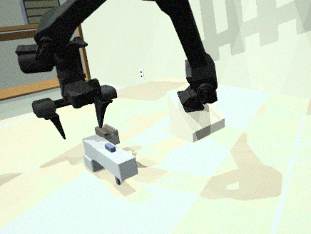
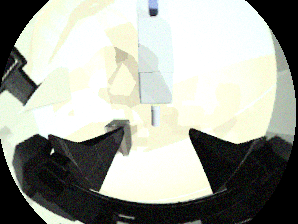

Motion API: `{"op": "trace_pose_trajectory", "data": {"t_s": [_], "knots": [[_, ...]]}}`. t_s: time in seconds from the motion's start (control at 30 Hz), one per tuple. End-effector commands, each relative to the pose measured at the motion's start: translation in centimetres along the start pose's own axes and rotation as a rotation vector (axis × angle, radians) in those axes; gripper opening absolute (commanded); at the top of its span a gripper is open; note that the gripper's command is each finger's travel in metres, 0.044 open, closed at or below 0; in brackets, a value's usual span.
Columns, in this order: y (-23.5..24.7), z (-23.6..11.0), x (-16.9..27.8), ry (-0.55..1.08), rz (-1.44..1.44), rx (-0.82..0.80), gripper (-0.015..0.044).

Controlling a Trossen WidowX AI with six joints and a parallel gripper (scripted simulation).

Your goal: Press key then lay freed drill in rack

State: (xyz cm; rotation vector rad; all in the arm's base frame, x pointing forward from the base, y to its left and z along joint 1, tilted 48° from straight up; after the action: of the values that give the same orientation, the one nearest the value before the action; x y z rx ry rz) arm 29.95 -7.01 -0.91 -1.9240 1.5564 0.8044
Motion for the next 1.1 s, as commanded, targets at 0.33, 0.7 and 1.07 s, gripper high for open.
{"op": "trace_pose_trajectory", "data": {"t_s": [0.33, 0.7, 1.07], "knots": [[0.0, 0.5, 0.1, 0.004, -0.017, -0.002, 0.044], [-0.1, 2.3, -0.4, 0.005, -0.017, -0.002, 0.044], [-0.1, 4.0, -0.9, 0.003, -0.017, -0.002, 0.044]]}}
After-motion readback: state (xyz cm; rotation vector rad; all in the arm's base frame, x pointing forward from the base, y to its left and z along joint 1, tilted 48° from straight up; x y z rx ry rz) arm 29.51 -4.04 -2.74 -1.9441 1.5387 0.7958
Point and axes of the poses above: the point midway between the two fingers, 35 mm back from their tips, its own z axis out along the fingers, its own y axis across the jaws, x = y × z, the point moved 7 cm from there along -z, back along the fingers, and after that the axes turned 5 degrees about -z, right-handed, at the moved point
